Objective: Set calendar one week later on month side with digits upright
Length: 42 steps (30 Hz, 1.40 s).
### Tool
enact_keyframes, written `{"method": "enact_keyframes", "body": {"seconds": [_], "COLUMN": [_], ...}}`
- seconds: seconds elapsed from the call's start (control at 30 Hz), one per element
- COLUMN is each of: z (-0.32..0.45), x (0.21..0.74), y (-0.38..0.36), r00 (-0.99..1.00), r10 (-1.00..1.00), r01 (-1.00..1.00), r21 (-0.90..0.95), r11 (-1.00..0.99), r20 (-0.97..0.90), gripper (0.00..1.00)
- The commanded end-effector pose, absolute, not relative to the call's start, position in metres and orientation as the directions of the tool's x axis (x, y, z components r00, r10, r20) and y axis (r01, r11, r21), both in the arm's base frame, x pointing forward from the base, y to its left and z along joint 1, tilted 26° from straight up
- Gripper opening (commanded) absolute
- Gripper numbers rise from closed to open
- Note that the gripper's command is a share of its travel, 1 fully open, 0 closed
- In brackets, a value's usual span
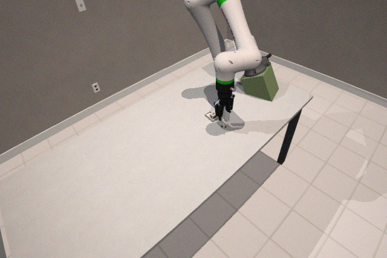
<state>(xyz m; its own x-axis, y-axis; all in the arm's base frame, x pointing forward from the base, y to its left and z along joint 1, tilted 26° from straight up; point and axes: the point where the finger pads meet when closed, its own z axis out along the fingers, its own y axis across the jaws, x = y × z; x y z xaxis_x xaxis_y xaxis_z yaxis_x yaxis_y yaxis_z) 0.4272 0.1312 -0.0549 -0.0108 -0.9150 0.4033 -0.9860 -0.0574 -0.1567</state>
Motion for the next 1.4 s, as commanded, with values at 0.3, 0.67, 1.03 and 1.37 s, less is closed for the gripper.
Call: {"method": "enact_keyframes", "body": {"seconds": [0.3,0.67,1.03,1.37], "z": [-0.0549,-0.0549,-0.0549,-0.0582], "x": [0.4273,0.4273,0.4273,0.4279], "y": [0.1314,0.1314,0.1314,0.1299], "r00": [-0.011,-0.011,-0.011,-0.011], "r10": [-0.915,-0.915,-0.915,-0.915], "r01": [-0.986,-0.986,-0.986,-0.986], "r21": [-0.157,-0.157,-0.157,-0.157], "r11": [-0.058,-0.058,-0.058,-0.058], "r20": [0.403,0.403,0.403,0.403], "gripper": [0.29,0.29,0.29,0.29]}}
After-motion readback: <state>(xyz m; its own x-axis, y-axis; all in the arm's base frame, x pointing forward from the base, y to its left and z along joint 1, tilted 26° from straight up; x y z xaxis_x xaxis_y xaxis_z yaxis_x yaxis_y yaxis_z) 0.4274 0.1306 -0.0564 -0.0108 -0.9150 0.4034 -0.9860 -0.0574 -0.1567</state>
